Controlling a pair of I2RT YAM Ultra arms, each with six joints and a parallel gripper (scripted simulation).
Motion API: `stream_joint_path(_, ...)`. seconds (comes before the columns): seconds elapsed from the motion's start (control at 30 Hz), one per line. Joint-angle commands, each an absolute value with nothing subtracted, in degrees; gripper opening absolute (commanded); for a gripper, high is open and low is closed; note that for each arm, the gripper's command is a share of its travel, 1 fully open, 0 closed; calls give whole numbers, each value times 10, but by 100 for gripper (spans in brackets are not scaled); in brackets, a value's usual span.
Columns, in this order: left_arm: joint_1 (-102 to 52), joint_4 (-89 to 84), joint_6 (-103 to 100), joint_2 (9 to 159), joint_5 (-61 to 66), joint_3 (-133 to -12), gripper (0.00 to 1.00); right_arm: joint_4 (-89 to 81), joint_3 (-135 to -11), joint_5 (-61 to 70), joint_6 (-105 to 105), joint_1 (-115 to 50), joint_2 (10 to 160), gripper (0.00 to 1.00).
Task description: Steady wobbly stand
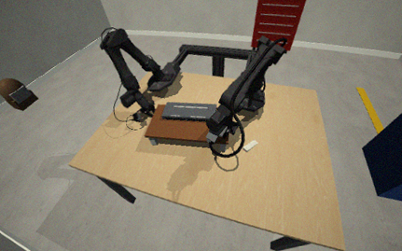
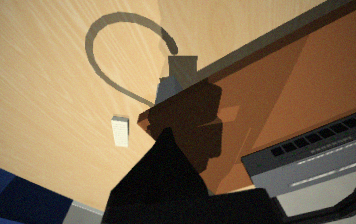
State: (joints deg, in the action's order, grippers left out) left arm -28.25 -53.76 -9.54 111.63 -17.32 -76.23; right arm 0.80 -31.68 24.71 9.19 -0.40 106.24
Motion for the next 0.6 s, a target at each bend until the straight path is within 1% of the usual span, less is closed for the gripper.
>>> stream_joint_path(0.0, -286, -527, -92, 1120, -174, -772, 0, 5, -328, 299, 95, -22, 1048, 0)
stream_joint_path(0.1, -286, -527, -92, 1120, -174, -772, 0, 3, -330, 299, 95, -22, 1046, 0)
stream_joint_path(0.13, -286, -527, -92, 1120, -174, -772, 0, 5, -319, 255, 87, -13, 1059, 0)
stream_joint_path(0.17, -286, -527, -92, 1120, -174, -772, 0, 5, -319, 252, 87, -13, 1059, 0)
stream_joint_path(0.57, -286, -527, -92, 1120, -174, -772, 0, -26, -309, 258, 85, -7, 1026, 0)
